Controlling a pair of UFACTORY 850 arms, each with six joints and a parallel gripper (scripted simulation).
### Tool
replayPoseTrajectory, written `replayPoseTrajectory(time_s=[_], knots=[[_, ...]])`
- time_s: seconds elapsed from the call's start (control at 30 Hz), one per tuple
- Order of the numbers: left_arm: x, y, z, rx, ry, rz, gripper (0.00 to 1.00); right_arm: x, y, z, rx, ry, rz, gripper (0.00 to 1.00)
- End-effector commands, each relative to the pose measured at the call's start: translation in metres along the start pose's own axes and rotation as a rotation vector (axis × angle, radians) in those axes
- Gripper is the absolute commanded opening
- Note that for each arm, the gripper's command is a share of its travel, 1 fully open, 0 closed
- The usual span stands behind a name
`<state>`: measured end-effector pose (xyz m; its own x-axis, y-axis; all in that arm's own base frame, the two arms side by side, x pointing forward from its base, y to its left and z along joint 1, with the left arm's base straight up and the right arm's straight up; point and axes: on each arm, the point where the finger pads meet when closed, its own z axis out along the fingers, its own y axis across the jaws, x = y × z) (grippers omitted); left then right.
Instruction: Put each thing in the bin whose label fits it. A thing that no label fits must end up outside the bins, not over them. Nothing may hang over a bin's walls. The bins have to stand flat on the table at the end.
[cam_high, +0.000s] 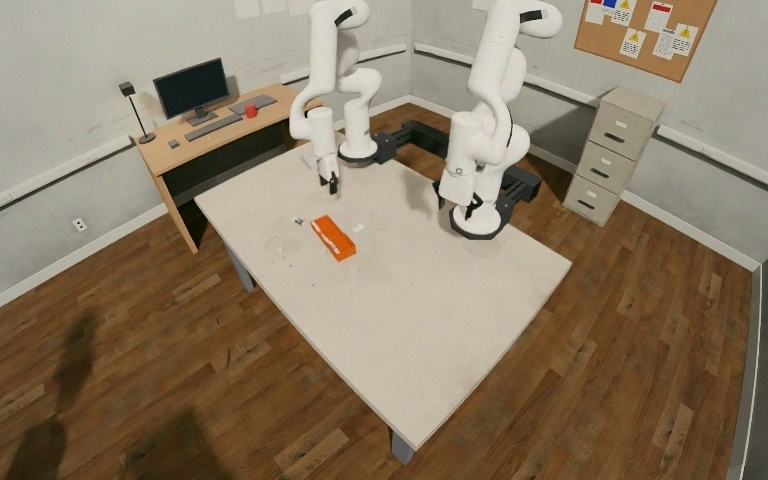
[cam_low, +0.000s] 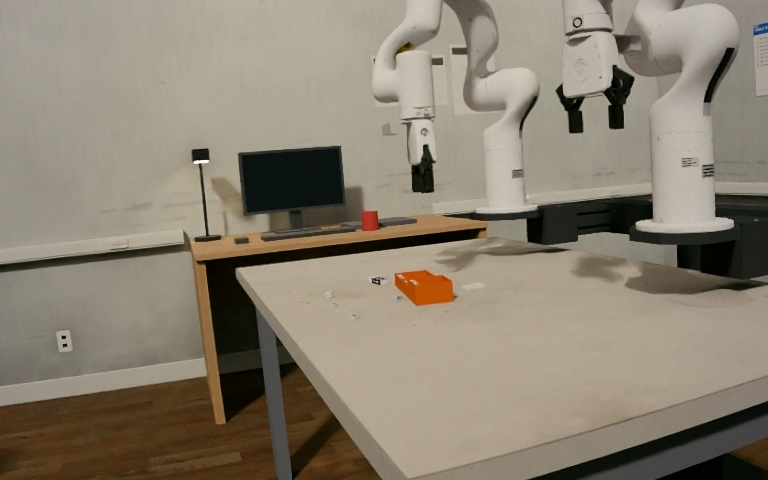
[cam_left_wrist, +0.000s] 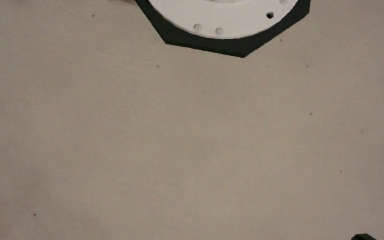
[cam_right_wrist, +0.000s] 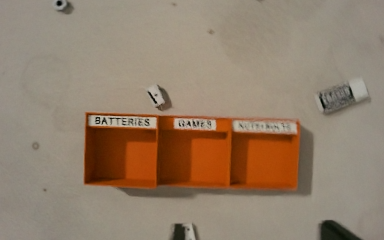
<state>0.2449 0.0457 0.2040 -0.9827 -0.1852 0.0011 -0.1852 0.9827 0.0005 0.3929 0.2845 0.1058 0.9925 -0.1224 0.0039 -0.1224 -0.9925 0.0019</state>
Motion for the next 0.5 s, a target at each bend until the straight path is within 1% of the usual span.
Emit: replayPoseTrajectory(time_s=[0.0,0.07,0.3,0.47], knots=[[-0.001,0.000,0.000,0.000,-0.001,0.000,1.00,0.014,-0.004,0.009,0.003,-0.002,-0.101,0.32],[-0.001,0.000,0.000,0.000,-0.001,0.000,1.00,0.028,-0.007,0.018,0.003,-0.002,-0.201,0.32],[-0.001,0.000,0.000,0.000,-0.001,0.000,1.00,0.076,-0.018,0.049,0.004,-0.002,-0.414,0.32],[-0.001,0.000,0.000,0.000,-0.001,0.000,1.00,0.110,-0.026,0.072,0.004,-0.002,-0.414,0.32]])
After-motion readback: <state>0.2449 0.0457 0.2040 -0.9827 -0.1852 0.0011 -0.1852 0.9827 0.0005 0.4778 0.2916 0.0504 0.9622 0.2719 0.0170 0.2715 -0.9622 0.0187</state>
